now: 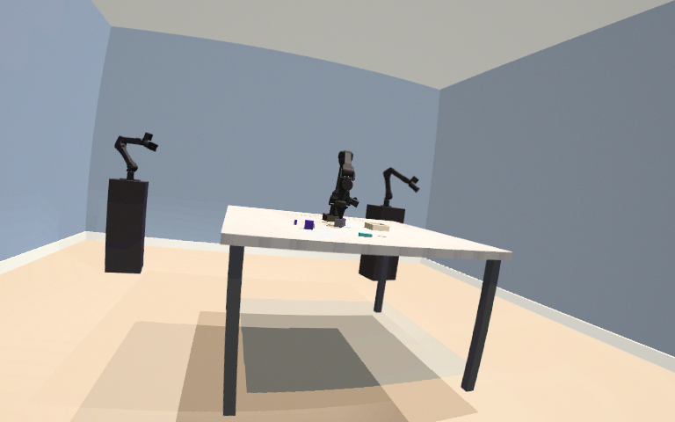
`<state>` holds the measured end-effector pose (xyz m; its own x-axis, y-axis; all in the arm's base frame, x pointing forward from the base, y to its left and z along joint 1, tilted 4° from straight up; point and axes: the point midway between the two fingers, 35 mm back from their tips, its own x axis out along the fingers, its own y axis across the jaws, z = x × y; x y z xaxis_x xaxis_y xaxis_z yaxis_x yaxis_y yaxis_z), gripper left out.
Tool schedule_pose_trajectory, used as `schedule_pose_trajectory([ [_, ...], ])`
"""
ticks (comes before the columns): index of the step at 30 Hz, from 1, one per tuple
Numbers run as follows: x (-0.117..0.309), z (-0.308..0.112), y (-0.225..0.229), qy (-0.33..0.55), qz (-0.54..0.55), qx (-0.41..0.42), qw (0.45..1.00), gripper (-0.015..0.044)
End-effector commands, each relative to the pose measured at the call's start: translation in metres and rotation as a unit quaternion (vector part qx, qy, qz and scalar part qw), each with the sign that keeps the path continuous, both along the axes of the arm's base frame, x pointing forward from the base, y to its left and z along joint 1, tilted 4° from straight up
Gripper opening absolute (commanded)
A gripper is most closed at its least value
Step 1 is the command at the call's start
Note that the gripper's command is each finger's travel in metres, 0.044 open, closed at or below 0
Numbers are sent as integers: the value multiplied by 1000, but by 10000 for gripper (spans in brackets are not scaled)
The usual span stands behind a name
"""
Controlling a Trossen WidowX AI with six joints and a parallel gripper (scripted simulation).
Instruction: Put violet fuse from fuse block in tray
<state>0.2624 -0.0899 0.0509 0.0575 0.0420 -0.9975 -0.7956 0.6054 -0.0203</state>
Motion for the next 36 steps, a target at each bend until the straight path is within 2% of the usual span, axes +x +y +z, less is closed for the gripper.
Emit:
schedule_pose_trajectory([
  [1, 1, 5, 0, -4, 1, -1, 1000, 0],
  [36, 0, 22, -1, -4, 0, 0, 1000, 0],
])
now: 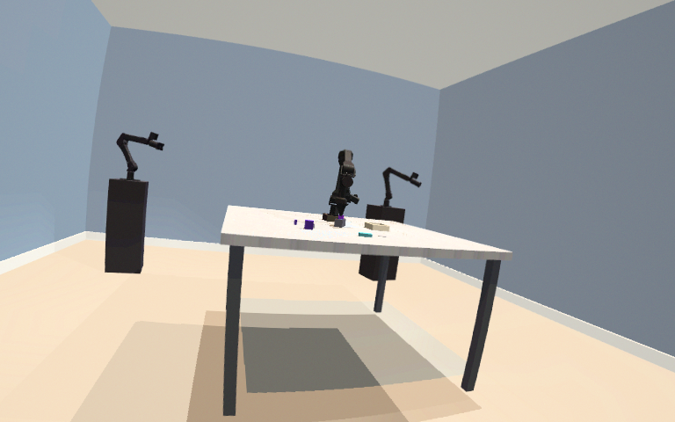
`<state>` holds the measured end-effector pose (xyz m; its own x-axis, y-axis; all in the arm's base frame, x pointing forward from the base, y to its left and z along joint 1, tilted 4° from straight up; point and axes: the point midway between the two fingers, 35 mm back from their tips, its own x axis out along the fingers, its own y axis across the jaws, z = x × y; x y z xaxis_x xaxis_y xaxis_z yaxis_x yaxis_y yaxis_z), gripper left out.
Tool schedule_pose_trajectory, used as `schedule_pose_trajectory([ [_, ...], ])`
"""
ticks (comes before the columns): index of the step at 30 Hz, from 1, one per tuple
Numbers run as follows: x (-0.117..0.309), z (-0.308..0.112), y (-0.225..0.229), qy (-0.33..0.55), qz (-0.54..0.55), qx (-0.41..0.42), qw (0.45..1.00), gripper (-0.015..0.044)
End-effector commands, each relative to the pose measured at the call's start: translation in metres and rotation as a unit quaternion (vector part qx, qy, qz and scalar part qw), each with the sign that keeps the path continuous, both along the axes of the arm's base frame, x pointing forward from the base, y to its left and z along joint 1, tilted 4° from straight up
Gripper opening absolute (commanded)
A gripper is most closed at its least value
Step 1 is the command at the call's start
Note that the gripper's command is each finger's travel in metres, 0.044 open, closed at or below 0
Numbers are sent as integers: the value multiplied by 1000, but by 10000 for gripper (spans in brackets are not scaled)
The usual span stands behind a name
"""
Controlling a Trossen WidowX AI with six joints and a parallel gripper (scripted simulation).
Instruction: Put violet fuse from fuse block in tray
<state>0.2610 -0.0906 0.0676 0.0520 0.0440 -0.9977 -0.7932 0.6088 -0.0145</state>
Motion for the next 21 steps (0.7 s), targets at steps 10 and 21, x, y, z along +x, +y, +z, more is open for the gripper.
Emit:
schedule_pose_trajectory([
  [10, 1, 11, 0, -7, 2, -1, 1000, 0],
  [21, 1, 16, 0, -7, 2, 0, 1000, 0],
])
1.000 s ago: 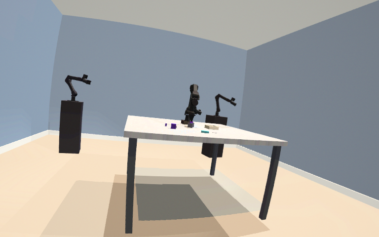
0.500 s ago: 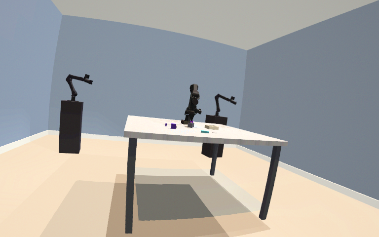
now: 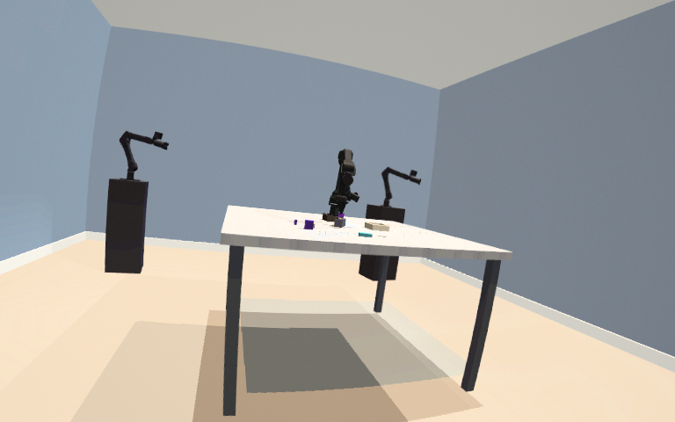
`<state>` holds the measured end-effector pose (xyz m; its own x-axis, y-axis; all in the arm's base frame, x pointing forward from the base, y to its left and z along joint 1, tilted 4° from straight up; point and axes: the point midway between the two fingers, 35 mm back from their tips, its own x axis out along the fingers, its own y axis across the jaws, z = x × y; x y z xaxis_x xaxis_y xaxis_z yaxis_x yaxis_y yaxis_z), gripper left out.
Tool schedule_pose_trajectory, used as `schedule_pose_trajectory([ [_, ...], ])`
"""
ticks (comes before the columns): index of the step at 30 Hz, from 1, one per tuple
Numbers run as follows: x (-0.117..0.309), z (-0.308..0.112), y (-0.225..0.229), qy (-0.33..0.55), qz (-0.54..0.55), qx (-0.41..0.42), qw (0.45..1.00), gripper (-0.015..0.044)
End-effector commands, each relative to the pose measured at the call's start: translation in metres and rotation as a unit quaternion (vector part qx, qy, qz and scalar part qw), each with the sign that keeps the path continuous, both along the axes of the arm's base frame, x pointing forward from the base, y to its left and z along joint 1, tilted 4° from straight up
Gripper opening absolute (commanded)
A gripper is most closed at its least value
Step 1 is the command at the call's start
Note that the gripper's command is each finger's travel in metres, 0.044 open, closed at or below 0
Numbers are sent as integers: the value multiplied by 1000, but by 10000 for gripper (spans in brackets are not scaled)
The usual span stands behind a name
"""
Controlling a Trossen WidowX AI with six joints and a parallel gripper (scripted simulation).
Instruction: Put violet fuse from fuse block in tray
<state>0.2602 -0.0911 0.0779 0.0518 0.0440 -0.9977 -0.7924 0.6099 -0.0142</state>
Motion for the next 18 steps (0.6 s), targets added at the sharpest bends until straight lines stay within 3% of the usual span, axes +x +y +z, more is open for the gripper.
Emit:
schedule_pose_trajectory([
  [1, 1, 6, 0, -7, 3, 0, 1000, 0],
  [18, 1, 15, 0, -7, 3, 0, 1000, 0],
])
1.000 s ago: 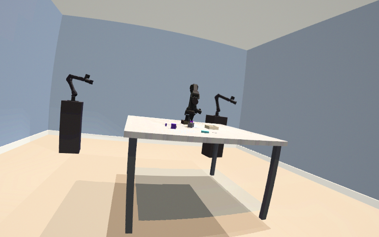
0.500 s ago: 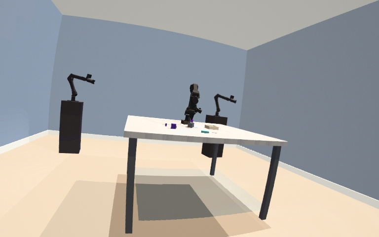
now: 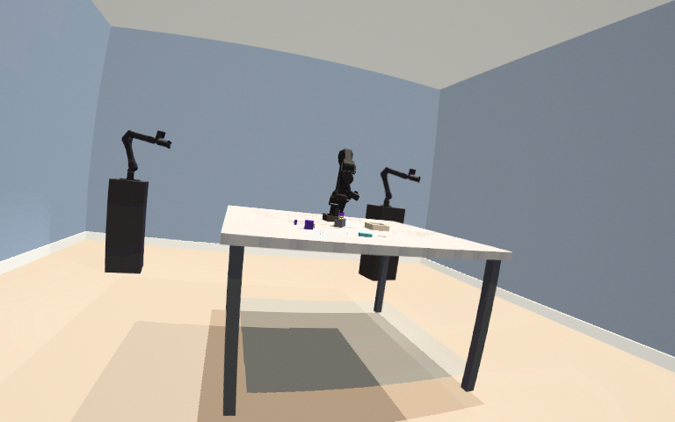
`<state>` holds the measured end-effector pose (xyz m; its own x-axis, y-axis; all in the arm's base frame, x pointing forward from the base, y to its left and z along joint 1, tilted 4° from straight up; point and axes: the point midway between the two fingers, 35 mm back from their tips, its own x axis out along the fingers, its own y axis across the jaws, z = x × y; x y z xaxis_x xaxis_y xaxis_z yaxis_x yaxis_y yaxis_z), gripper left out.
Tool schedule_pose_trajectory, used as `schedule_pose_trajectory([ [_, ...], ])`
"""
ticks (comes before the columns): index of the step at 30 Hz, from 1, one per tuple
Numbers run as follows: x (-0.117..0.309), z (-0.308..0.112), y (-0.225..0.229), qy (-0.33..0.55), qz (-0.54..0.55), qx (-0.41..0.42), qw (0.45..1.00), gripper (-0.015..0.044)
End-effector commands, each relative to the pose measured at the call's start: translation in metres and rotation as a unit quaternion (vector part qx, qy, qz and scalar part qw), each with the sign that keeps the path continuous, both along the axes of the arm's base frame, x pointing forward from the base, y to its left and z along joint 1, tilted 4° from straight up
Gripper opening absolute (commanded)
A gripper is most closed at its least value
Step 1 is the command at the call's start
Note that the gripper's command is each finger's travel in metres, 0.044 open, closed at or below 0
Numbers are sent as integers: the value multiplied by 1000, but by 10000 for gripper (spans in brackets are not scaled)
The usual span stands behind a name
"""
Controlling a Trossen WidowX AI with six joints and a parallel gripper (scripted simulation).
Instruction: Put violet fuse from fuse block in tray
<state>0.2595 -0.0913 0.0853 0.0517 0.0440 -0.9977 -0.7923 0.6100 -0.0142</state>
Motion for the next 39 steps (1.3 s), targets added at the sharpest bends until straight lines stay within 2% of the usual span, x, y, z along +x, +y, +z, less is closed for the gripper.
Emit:
schedule_pose_trajectory([
  [1, 2, 9, 0, -7, 3, 0, 1000, 0],
  [22, 2, 23, 2, -7, 3, 0, 1000, 0],
  [39, 37, 30, 78, -8, 3, 2, 1000, 0],
])
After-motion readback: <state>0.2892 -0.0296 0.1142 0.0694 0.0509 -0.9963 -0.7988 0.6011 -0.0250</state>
